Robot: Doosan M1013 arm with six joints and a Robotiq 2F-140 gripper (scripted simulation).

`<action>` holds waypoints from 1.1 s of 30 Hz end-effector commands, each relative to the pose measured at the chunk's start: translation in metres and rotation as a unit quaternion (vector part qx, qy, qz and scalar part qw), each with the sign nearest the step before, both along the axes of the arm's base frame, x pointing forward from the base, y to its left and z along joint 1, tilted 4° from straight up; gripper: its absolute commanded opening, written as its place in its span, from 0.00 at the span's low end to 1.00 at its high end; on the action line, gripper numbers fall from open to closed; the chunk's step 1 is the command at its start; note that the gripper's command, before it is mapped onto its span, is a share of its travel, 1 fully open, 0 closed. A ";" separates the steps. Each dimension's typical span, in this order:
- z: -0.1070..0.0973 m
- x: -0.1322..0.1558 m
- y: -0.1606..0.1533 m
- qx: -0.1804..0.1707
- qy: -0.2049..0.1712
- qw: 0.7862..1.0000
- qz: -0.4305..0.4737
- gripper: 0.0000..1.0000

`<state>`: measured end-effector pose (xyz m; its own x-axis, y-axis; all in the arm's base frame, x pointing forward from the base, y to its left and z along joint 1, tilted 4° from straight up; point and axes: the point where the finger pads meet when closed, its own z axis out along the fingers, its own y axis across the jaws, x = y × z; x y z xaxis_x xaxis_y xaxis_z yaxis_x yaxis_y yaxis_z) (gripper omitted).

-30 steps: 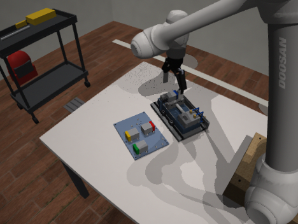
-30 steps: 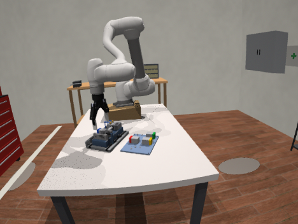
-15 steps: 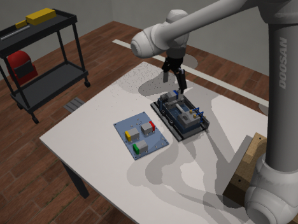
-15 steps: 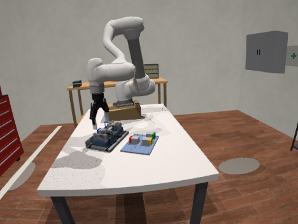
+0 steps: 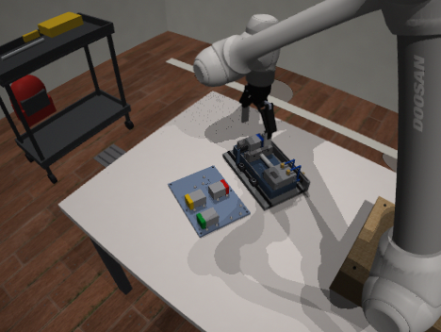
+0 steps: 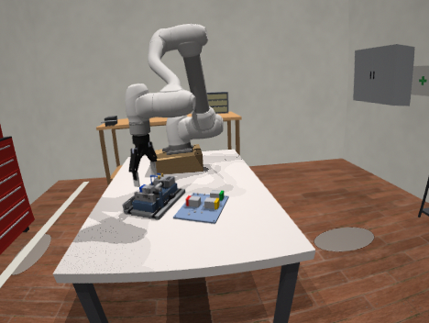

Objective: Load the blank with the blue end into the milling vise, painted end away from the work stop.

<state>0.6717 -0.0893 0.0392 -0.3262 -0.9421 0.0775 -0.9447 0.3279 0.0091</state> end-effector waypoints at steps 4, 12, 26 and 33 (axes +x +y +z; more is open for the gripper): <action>0.000 0.000 0.000 0.000 0.000 1.000 0.000 1.00; 0.000 0.000 0.000 0.000 0.000 1.000 0.000 1.00; 0.019 0.001 0.001 0.000 0.000 1.000 0.000 1.00; 0.047 0.002 0.003 0.000 0.000 1.000 0.000 1.00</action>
<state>0.6729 -0.0868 0.0746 -0.3263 -0.9421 0.0774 -0.9447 0.3279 0.0088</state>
